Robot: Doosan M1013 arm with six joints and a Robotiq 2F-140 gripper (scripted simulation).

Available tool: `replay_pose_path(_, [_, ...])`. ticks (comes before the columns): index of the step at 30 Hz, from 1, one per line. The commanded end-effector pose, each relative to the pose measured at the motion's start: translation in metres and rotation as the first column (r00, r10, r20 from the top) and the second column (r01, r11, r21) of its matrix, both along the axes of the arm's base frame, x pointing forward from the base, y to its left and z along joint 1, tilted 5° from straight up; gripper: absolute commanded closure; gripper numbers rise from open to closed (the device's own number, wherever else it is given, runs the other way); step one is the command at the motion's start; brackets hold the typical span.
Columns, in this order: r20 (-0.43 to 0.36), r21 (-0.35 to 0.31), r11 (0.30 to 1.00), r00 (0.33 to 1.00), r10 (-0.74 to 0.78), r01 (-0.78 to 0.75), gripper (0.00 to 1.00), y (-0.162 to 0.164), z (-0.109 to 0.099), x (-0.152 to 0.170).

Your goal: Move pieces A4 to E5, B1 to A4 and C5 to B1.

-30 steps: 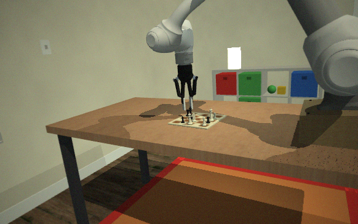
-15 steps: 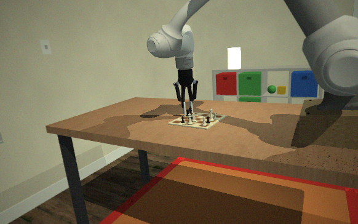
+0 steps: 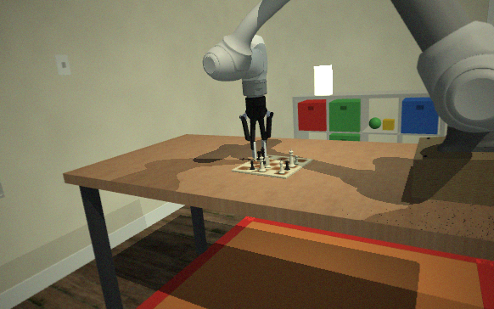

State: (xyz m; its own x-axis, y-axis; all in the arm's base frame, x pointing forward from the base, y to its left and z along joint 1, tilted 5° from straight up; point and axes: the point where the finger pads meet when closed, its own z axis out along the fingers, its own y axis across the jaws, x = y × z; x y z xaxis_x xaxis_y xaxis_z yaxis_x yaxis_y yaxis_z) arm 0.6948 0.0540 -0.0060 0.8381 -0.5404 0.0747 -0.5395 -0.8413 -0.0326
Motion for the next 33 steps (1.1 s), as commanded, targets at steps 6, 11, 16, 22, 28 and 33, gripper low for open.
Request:
replay_pose_path(6, [0.000,0.000,1.000,1.000,0.000,0.000,0.78,0.0001,0.0001,0.0000])
replay_pose_path(11, [0.000,0.000,1.000,1.000,0.000,0.000,0.78,0.0001,0.0001,0.0000])
replay_pose_path(16, [0.000,0.000,1.000,1.000,0.000,0.000,0.78,0.0001,0.0001,0.0000])
replay_pose_path(22, [0.000,0.000,1.000,1.000,0.000,0.000,0.78,0.0001,0.0001,0.0000])
replay_pose_path(28, [0.000,0.000,1.000,1.000,0.000,0.000,0.78,0.0001,0.0001,0.0000])
replay_pose_path(33, [0.000,0.000,1.000,1.000,0.000,0.000,1.00,0.0001,0.0001,0.0000])
